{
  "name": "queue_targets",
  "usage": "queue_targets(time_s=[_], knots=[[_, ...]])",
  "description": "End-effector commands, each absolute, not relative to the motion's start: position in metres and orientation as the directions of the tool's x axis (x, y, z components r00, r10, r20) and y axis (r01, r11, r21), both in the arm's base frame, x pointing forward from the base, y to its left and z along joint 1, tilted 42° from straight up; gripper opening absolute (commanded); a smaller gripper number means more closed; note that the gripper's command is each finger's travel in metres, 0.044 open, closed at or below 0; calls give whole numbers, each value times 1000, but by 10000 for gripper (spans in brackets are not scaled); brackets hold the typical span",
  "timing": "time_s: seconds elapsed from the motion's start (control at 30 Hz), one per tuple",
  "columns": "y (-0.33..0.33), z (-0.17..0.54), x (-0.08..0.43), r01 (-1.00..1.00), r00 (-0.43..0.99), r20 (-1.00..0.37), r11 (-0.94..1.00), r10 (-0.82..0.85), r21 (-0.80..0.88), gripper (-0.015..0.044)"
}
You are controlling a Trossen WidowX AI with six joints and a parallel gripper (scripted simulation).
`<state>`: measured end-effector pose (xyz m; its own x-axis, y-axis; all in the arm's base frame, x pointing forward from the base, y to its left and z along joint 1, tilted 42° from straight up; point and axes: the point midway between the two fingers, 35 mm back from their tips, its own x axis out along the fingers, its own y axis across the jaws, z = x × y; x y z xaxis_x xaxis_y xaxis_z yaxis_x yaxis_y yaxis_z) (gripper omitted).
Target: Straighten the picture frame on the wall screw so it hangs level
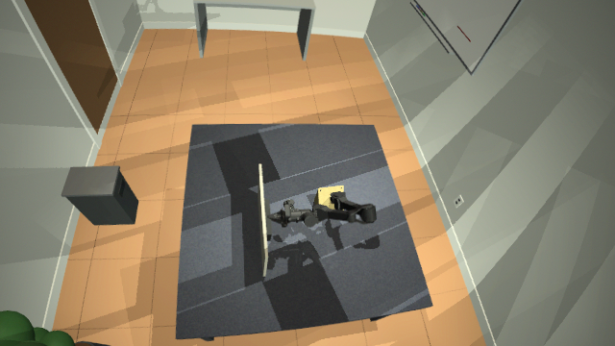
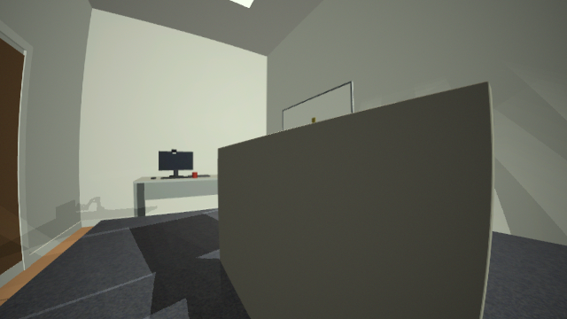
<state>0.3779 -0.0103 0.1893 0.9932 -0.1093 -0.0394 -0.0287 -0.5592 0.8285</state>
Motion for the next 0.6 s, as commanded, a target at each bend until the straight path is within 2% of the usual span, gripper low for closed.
queue_targets(time_s=[0.0, 0.57], knots=[[-14, 189, 378, -34, 993, -36, -556, -114, 831, 0], [-15, 188, 377, -34, 993, -36, -555, -114, 831, 0]])
